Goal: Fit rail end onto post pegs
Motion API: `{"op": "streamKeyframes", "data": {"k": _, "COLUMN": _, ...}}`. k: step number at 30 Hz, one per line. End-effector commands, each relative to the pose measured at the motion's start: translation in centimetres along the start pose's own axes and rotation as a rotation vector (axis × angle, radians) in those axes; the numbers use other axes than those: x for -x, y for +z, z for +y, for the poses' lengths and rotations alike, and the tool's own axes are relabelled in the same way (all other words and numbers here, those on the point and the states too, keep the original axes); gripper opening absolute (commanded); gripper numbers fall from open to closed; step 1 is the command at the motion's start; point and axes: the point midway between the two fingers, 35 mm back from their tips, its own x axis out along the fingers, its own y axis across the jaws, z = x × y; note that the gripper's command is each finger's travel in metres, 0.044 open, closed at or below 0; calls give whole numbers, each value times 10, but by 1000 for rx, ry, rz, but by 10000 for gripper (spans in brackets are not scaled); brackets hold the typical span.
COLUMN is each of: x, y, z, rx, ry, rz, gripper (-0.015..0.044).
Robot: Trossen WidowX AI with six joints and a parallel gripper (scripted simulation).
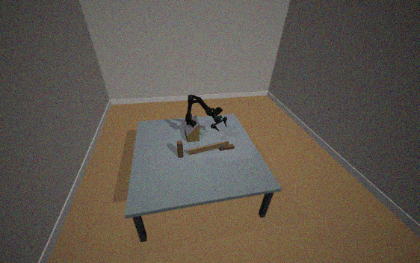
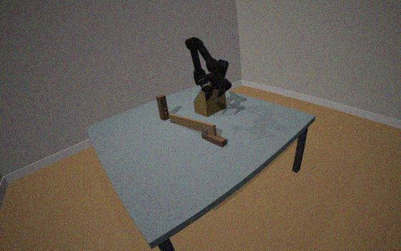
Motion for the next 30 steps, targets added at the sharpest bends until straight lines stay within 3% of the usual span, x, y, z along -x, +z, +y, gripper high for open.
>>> {"op": "streamKeyframes", "data": {"k": 1, "x": -32, "y": 26, "z": -59, "rx": 376, "ry": -132, "rz": 196, "gripper": 440}}
{"op": "streamKeyframes", "data": {"k": 13, "x": -58, "y": 37, "z": -178, "rx": 875, "ry": -110, "rz": 631, "gripper": 440}}
{"op": "streamKeyframes", "data": {"k": 23, "x": -49, "y": 29, "z": -281, "rx": 1322, "ry": 190, "rz": 969, "gripper": 440}}
{"op": "streamKeyframes", "data": {"k": 30, "x": -37, "y": 21, "z": -319, "rx": 1477, "ry": 383, "rz": 1065, "gripper": 440}}
